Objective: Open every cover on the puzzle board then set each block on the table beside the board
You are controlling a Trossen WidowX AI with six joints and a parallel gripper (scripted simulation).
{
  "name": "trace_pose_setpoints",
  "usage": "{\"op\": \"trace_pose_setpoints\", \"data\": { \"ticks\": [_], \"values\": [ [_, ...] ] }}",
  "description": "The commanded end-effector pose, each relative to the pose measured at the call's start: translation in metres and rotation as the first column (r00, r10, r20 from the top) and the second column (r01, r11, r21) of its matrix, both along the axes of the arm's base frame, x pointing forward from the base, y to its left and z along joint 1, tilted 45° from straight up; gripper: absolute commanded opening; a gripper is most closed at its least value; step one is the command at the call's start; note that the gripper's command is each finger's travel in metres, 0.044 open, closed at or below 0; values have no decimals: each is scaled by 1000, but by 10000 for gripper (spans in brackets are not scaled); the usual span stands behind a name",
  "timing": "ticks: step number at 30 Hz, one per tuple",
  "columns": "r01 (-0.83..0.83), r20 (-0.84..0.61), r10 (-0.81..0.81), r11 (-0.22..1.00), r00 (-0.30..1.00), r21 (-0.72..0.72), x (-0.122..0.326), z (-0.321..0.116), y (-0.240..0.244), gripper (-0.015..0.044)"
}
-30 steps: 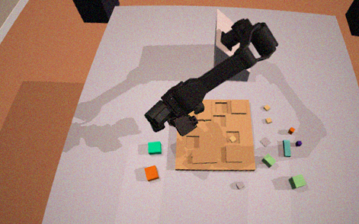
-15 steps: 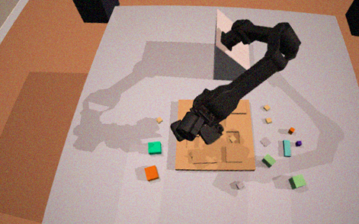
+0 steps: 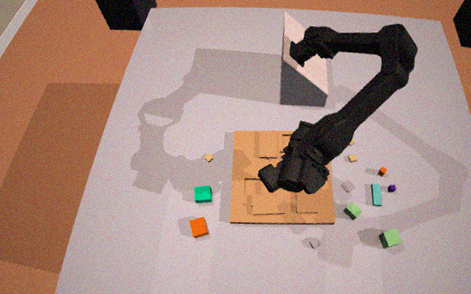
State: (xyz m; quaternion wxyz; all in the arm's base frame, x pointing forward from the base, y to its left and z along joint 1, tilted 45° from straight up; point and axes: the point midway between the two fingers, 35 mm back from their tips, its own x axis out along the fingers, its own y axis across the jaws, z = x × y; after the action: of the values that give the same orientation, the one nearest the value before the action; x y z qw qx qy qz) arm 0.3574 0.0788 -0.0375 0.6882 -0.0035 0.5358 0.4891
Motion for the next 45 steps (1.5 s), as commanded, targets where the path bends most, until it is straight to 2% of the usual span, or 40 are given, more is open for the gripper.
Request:
{"op": "trace_pose_setpoints", "data": {
  "ticks": [1,11,24,45],
  "values": [
    [-7,1,7,1000,1000,20,-6,12,16,0],
    [-25,10,24,999,1000,45,-16,30,39,0],
    [-25,9,24,999,1000,47,-20,-5,73,0],
    [-25,9,24,999,1000,47,-22,-14,82,0]
  ]
}}
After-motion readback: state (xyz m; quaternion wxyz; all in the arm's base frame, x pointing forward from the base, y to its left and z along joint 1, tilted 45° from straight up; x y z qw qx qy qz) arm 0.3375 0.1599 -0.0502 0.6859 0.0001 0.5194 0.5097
